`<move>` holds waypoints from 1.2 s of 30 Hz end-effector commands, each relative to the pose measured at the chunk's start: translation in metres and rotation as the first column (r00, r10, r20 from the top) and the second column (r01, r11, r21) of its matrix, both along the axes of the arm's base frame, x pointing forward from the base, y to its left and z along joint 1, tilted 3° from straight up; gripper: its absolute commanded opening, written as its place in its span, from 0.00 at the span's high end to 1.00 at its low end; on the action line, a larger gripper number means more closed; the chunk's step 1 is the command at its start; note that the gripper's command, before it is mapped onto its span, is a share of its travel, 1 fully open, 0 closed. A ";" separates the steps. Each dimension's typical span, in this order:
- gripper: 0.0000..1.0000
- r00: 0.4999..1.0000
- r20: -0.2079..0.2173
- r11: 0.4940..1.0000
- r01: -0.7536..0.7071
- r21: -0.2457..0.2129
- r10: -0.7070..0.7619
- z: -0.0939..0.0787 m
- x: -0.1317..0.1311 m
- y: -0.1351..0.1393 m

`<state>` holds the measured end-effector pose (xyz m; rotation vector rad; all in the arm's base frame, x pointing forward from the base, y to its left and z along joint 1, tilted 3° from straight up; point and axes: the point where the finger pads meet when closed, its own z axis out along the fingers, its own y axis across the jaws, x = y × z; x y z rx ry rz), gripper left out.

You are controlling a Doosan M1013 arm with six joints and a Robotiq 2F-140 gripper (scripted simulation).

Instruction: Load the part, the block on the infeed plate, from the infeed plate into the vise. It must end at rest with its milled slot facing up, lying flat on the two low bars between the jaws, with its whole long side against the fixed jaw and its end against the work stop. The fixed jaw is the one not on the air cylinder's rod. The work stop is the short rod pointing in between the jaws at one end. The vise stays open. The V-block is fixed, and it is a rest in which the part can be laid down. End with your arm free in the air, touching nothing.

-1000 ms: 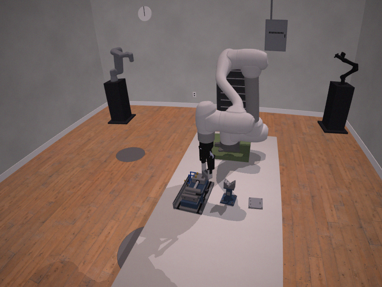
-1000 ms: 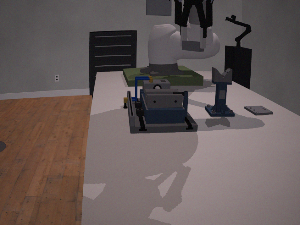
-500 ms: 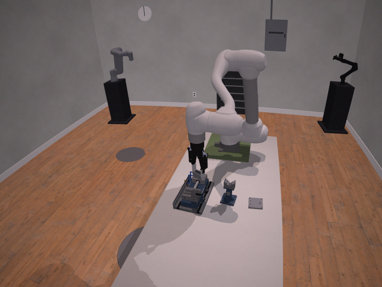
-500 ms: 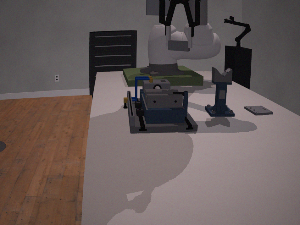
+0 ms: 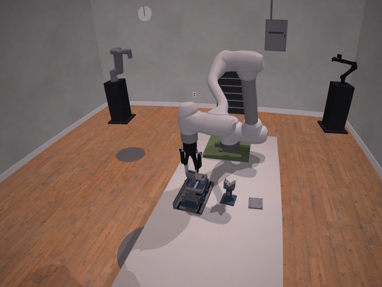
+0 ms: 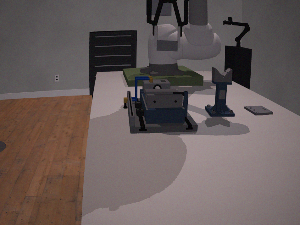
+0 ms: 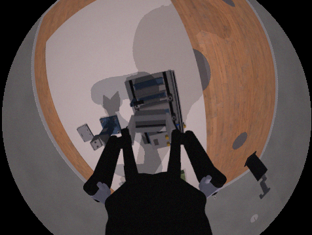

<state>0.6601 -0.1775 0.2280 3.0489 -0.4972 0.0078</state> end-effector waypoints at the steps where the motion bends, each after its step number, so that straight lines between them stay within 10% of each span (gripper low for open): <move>1: 1.00 1.000 -0.001 1.000 -0.028 0.002 0.028 0.000 0.000 -0.004; 36: 1.00 0.983 -0.009 0.983 -0.182 0.003 0.182 0.001 0.001 -0.030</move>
